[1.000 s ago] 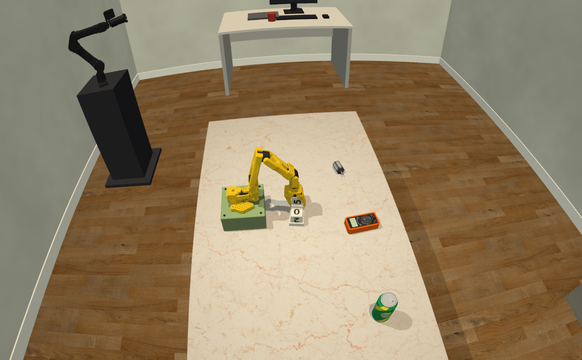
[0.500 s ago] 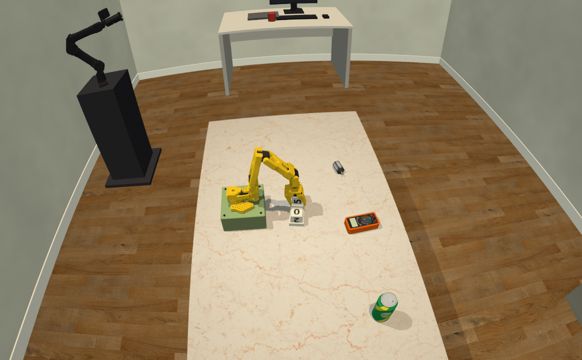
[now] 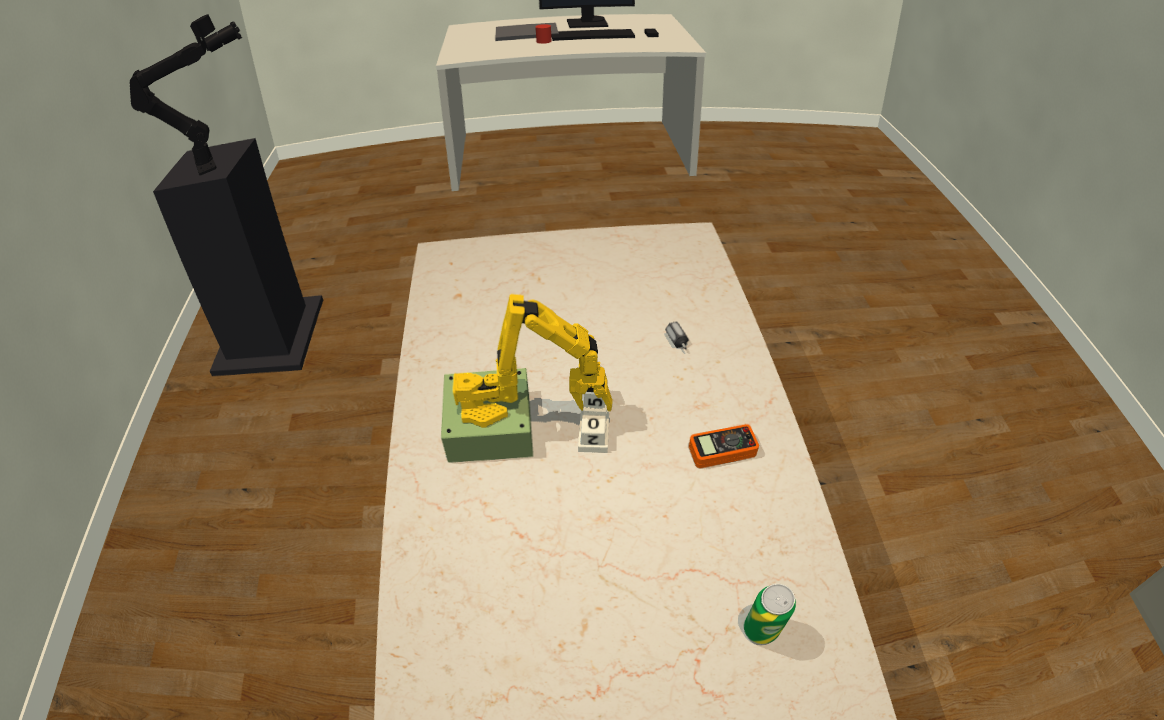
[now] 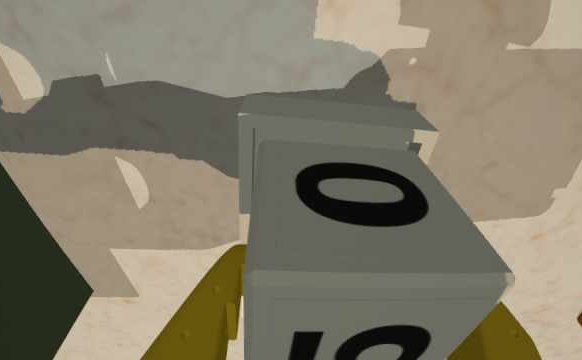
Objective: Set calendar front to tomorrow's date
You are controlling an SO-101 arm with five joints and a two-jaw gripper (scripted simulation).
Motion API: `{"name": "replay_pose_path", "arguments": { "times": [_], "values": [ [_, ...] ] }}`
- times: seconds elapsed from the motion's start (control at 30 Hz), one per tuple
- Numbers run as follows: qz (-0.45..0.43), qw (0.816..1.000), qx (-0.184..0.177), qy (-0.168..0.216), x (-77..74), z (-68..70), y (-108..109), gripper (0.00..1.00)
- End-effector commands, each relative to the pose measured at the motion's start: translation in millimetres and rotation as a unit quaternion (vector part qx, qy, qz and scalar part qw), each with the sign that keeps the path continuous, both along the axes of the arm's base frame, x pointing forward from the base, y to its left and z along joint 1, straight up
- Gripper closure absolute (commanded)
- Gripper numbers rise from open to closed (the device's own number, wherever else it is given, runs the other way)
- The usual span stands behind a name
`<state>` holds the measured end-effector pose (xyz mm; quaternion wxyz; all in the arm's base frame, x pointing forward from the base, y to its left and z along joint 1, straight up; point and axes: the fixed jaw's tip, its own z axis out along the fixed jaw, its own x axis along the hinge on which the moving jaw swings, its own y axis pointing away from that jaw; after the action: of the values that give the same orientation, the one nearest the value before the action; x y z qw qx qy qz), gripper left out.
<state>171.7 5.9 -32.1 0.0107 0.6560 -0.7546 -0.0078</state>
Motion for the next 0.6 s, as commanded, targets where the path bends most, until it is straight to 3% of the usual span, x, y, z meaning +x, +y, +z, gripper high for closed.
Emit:
{"name": "replay_pose_path", "arguments": {
  "times": [0.0,0.57],
  "values": [
    [-0.001,1.0,0.001,-0.013,4.8,5.3,1.1,1.0],
    [-0.001,1.0,0.001,-0.013,4.6,10.6,1.1,1.0]
  ]
}}
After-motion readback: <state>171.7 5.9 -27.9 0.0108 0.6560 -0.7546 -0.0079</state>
